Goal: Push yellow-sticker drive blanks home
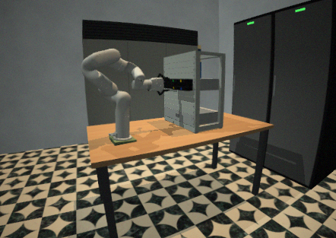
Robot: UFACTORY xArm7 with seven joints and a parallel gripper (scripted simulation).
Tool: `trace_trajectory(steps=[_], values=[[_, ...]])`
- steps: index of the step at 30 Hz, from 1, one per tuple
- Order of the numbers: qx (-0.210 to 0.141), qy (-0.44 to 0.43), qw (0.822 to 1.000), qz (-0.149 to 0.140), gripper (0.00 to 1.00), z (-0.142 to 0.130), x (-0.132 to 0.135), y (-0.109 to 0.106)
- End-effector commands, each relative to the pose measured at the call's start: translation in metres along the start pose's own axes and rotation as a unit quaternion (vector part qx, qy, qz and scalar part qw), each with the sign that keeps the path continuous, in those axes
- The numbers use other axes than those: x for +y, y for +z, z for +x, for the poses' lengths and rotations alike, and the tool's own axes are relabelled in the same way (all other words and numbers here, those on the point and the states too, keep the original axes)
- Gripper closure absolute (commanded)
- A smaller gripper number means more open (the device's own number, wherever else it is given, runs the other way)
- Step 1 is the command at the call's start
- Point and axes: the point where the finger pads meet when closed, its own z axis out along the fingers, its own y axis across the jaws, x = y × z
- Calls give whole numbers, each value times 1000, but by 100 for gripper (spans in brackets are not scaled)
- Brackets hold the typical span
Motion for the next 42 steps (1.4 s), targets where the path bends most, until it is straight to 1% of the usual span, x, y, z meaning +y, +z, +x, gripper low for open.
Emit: trace_trajectory(steps=[1,5,15,17,22,27,42], values=[[1,0,1000,-2,0,-6,2,0],[1,0,1000,-2,0,-25,2,0],[1,0,1000,-2,0,-82,2,1],[1,0,1000,-2,0,-82,2,1],[1,0,1000,-2,0,-100,2,1],[1,0,1000,-2,0,-107,2,1],[1,0,1000,-2,0,-107,2,1]])
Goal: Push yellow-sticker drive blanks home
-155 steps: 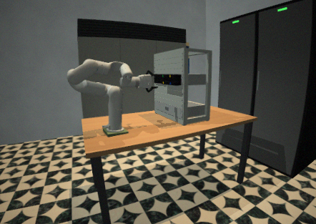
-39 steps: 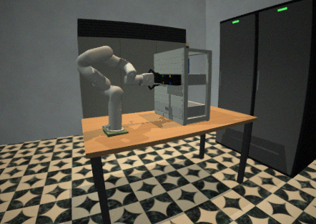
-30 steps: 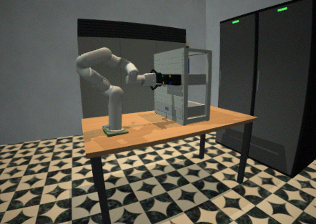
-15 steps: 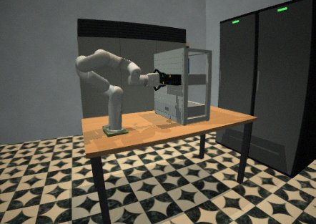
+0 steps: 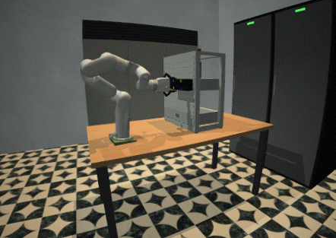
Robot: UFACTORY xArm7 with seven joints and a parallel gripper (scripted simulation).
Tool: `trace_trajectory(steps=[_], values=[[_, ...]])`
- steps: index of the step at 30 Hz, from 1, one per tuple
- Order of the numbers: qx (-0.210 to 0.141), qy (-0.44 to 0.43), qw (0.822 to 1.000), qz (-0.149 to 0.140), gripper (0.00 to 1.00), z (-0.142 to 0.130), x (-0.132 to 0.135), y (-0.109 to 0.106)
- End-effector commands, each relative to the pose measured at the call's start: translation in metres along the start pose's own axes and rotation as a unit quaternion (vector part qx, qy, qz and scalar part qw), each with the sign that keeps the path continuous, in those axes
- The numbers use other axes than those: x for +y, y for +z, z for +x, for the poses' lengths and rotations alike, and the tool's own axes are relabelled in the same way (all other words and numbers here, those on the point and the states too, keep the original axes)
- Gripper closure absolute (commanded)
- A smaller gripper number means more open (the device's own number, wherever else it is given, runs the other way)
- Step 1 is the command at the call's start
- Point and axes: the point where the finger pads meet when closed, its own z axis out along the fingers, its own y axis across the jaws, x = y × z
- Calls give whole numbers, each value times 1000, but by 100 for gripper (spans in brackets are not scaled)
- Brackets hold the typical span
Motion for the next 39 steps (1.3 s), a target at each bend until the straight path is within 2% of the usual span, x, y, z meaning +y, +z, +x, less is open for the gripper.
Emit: trace_trajectory(steps=[1,38,39], values=[[0,0,1000,-2,0,0,2,0],[0,0,1000,-2,0,0,2,0],[0,0,1000,-2,100,0,2,0]])
